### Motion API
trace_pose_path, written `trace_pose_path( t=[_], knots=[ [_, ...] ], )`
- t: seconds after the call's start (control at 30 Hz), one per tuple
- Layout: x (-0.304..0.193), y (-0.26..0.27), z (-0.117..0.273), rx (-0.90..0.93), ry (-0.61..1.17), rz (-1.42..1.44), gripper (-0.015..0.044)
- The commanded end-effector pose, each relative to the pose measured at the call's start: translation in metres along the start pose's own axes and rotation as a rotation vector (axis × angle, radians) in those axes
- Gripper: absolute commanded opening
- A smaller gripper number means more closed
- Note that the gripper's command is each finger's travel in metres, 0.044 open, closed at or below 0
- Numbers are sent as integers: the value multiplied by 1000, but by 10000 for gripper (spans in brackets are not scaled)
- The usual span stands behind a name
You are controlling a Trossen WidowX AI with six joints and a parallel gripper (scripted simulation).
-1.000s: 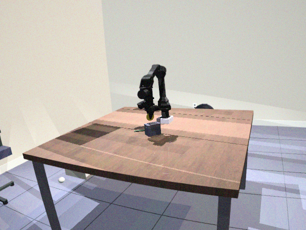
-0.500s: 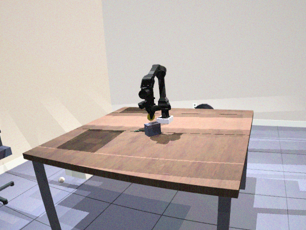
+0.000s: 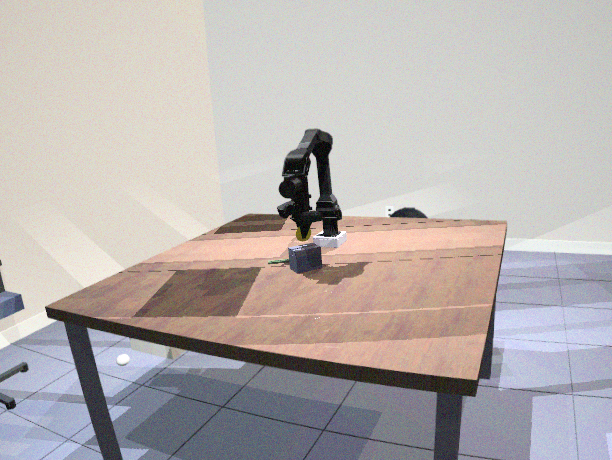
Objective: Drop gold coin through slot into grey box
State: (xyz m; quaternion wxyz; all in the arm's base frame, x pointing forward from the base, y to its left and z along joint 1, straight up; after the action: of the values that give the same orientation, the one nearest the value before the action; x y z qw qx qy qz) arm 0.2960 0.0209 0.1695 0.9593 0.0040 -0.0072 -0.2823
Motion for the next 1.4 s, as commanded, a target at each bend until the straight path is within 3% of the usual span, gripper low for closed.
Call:
trace_pose_path(
  t=[0.0,1.37],
  knots=[
    [1,3,3,5,-5,-7,0],
    [-1,-1,-4,6,-9,-6,0]
  ],
)
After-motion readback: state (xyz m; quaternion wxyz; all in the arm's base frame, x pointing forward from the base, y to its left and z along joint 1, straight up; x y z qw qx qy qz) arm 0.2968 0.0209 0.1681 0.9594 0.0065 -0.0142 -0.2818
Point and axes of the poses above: the point midway between the two fingers, 35 mm back from their tips, its own z axis back along the fingers, its own y axis across the jaws, x = y × z, the point moved 6 cm from there along z, back along the fingers, and after that the axes turned 7 degrees about z, right-handed, at the moved point
